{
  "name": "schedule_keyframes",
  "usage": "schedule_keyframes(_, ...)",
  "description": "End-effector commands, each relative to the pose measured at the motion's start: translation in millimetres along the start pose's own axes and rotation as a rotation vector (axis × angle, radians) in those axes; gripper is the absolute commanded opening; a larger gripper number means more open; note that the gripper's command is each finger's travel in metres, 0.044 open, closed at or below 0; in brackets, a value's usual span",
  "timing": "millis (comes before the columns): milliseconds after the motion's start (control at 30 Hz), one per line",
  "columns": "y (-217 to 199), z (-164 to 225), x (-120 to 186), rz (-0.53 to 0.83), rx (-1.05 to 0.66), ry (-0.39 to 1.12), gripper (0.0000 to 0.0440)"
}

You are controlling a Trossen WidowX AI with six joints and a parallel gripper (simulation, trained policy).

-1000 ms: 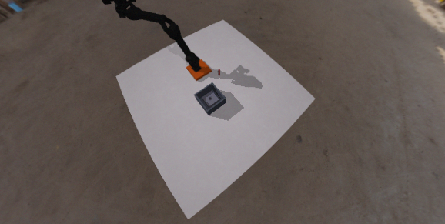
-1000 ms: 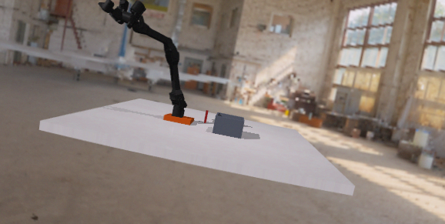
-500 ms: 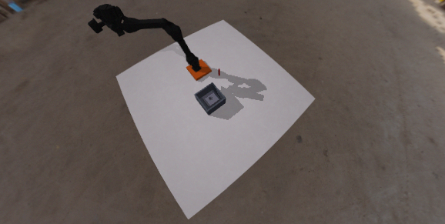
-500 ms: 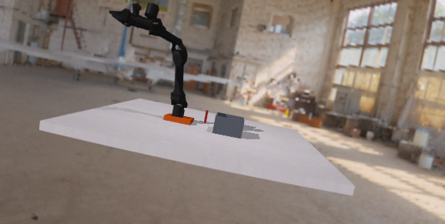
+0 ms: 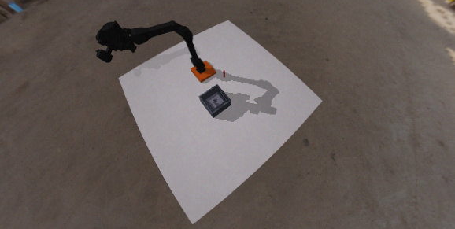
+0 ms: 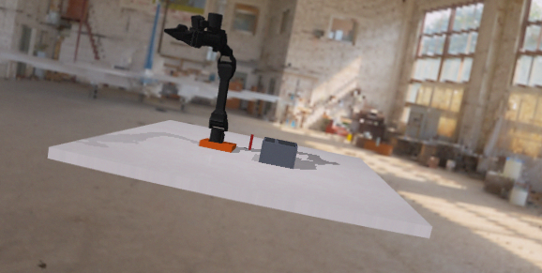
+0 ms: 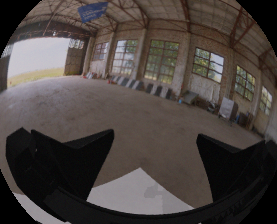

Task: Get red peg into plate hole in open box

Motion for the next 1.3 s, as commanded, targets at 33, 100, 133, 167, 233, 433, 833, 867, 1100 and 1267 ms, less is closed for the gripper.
schedule_keyframes(33, 28.6, 5.0, 30.1, -0.124, 0.045, 0.018, 0.044)
schedule_keyframes(100, 42.7, 8.1, 47.0, -0.188, 0.07, 0.027, 0.044)
schedule_keyframes(133, 49.4, 9.8, 55.7, -0.221, 0.083, 0.031, 0.044)
schedule_keyframes(167, 55.8, 11.6, 64.6, -0.253, 0.095, 0.035, 0.044)
schedule_keyframes(233, 67.9, 15.5, 83.0, -0.318, 0.119, 0.044, 0.044)
schedule_keyframes(433, 97.2, 29.1, 142.0, -0.513, 0.187, 0.068, 0.044)
schedule_keyframes(833, 117.9, 64.8, 272.7, -0.906, 0.304, 0.129, 0.044)
schedule_keyframes(867, 117.0, 68.3, 283.8, -0.938, 0.313, 0.136, 0.044)
schedule_keyframes(1100, 100.5, 94.8, 355.8, -1.148, 0.376, 0.193, 0.044)
schedule_keyframes(1267, 79.8, 116.1, 399.3, -1.277, 0.426, 0.247, 0.044)
Point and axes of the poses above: the point midway between the two fingers, 35 mm back from their tips, its own x axis back along the fingers, its own y axis across the jaws, z = x × y, the point moved 6 cm from there along x, back along the fingers, and after that the axes turned 4 degrees about x, right-handed, at the moved point
